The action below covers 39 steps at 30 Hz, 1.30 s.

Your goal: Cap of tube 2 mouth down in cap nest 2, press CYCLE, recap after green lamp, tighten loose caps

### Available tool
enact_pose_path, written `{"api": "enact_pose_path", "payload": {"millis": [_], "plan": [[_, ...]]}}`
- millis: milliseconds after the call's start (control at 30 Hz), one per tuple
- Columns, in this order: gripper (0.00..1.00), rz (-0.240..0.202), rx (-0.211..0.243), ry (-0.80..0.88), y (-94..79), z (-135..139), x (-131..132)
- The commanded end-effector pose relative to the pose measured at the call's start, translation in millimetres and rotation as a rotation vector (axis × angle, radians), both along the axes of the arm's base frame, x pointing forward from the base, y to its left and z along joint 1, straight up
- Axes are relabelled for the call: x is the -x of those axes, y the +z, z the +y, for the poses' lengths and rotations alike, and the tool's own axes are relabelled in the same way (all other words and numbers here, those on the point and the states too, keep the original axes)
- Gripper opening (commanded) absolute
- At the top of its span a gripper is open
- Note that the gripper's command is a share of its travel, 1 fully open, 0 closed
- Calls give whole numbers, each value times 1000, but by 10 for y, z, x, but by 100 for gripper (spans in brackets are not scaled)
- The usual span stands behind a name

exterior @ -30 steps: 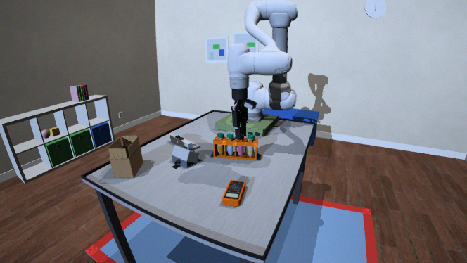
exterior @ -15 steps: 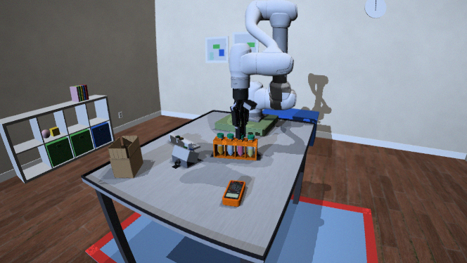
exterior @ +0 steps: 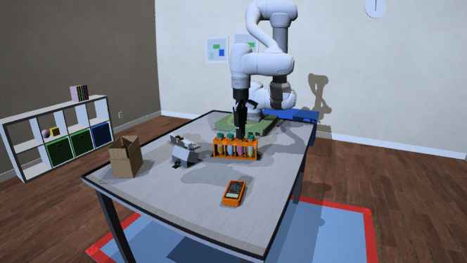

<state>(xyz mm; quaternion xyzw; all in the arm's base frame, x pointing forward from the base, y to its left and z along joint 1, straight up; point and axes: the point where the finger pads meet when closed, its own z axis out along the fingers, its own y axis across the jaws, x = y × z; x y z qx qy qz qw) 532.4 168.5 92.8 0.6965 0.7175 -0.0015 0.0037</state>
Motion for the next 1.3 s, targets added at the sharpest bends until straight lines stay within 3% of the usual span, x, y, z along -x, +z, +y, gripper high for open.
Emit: {"api": "enact_pose_path", "payload": {"millis": [0, 133, 467, 733, 767, 1100, 1200, 1267], "plan": [[30, 4, -10, 209, 7, 1, 2], [30, 5, -10, 309, 8, 0, 2], [30, 7, -9, 806, 11, -2, 8], [30, 5, -5, 807, 10, 4, 0], [41, 6, -9, 806, 36, 1, 5], [41, 5, -5, 807, 22, 4, 0], [41, 6, -7, 552, 36, -1, 6], [41, 6, -7, 552, 36, -1, 6]]}}
